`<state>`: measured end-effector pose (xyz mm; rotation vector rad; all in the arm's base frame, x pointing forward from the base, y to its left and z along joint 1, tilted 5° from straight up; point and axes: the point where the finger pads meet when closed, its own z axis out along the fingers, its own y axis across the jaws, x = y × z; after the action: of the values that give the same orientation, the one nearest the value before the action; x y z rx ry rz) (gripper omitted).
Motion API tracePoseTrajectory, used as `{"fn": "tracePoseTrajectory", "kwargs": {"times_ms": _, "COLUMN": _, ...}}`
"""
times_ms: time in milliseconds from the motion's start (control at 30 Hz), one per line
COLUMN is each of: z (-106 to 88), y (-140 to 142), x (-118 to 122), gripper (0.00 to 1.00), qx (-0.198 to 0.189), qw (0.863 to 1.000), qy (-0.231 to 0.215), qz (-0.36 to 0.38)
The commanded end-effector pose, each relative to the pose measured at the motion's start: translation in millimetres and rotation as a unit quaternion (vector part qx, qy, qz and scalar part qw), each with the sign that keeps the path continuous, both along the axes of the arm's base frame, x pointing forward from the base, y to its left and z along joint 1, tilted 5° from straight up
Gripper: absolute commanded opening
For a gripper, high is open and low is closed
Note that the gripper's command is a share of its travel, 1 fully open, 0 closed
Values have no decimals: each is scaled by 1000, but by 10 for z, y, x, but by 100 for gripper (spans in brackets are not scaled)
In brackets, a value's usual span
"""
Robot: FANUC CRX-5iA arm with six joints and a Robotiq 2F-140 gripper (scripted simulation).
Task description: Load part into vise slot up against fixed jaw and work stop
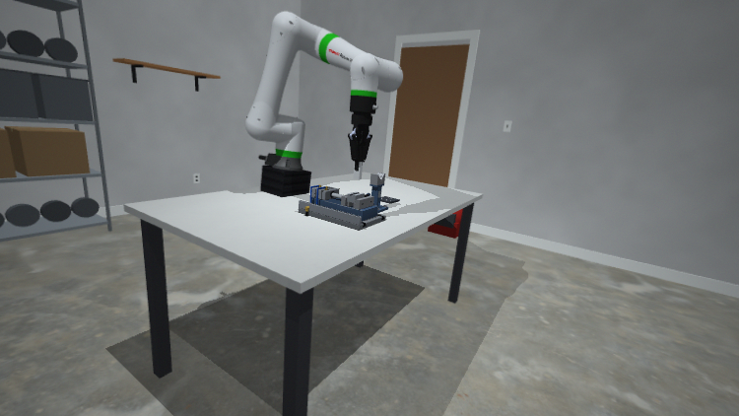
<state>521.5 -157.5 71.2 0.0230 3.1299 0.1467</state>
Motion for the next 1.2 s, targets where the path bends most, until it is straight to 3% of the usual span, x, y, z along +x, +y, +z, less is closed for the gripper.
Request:
{"fn": "tracePoseTrajectory", "kwargs": {"times_ms": 0, "z": 2, "y": -1, "x": 2, "gripper": 0, "qx": 0, "qw": 1000, "qy": 0, "qz": 0}}
{"fn": "tracePoseTrajectory", "kwargs": {"times_ms": 233, "z": -1, "y": -35, "x": 1, "gripper": 0, "qx": 0, "qw": 1000, "qy": 0, "qz": 0}}
{"fn": "tracePoseTrajectory", "kwargs": {"times_ms": 400, "z": -40, "y": -417, "x": -27, "gripper": 0, "qx": 0, "qw": 1000, "qy": 0, "qz": 0}}
{"fn": "tracePoseTrajectory", "kwargs": {"times_ms": 1167, "z": -44, "y": -451, "x": -30, "gripper": 0, "qx": 0, "qw": 1000, "qy": 0, "qz": 0}}
